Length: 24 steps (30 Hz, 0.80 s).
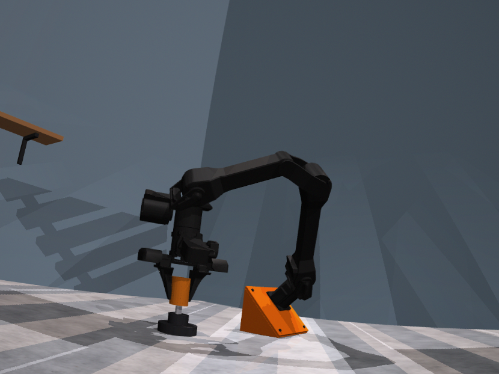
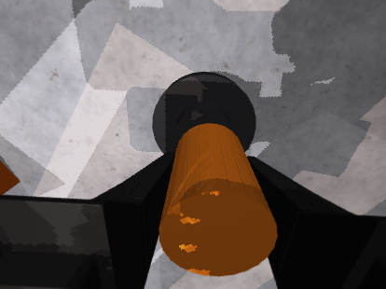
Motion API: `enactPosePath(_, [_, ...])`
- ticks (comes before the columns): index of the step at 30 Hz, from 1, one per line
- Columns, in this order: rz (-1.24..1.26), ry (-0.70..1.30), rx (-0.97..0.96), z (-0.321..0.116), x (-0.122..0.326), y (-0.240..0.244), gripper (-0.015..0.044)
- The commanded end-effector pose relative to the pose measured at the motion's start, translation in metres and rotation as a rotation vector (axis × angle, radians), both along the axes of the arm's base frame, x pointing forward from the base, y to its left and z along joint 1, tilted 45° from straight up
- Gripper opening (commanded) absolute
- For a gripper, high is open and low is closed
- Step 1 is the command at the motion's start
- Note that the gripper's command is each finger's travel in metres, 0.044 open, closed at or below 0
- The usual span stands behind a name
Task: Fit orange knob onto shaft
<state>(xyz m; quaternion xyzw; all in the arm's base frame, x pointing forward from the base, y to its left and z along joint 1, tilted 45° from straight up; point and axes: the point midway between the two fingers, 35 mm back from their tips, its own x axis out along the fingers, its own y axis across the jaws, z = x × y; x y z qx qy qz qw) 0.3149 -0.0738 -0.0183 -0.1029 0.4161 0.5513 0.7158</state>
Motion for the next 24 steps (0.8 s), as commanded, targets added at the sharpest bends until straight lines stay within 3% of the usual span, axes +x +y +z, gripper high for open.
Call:
enactPosePath(1, [0.0, -0.004, -0.004, 0.0006, 0.0019, -0.0003, 0.0])
enactPosePath(24, [0.0, -0.004, -0.004, 0.0001, -0.003, -0.0007, 0.0])
